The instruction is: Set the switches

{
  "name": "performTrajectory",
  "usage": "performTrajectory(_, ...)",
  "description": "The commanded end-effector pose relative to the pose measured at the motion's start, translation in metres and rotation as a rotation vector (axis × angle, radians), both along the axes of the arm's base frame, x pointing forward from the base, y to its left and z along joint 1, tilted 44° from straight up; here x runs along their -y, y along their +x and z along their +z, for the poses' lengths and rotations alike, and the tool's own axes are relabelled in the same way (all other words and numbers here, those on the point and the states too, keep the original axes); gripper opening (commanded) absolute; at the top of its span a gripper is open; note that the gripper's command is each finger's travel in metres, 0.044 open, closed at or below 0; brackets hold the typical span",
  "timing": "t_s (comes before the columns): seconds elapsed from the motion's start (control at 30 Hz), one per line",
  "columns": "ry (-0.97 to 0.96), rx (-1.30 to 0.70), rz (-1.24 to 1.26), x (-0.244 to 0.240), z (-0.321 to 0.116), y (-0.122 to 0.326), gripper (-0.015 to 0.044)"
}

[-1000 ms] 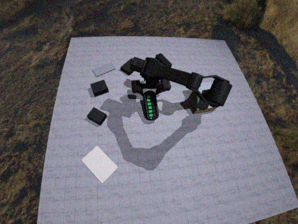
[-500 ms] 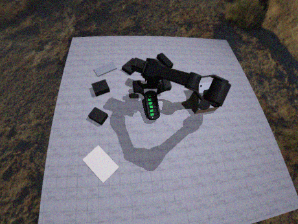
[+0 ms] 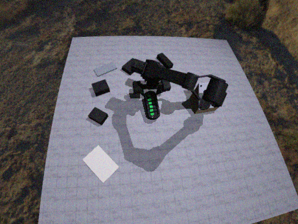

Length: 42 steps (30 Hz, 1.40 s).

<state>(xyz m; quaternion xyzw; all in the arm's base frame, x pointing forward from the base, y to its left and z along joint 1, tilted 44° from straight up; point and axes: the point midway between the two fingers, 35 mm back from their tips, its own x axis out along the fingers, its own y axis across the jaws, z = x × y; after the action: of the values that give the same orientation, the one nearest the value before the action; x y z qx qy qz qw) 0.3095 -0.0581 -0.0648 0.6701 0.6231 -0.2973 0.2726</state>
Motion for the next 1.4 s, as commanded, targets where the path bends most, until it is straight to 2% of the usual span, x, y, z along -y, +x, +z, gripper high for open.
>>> performTrajectory(0.0,0.014,-0.006,0.003,-0.006,-0.003,-0.001,0.0338)
performTrajectory(1.37,0.006,-0.004,0.003,-0.013,-0.024,0.0,0.0338)
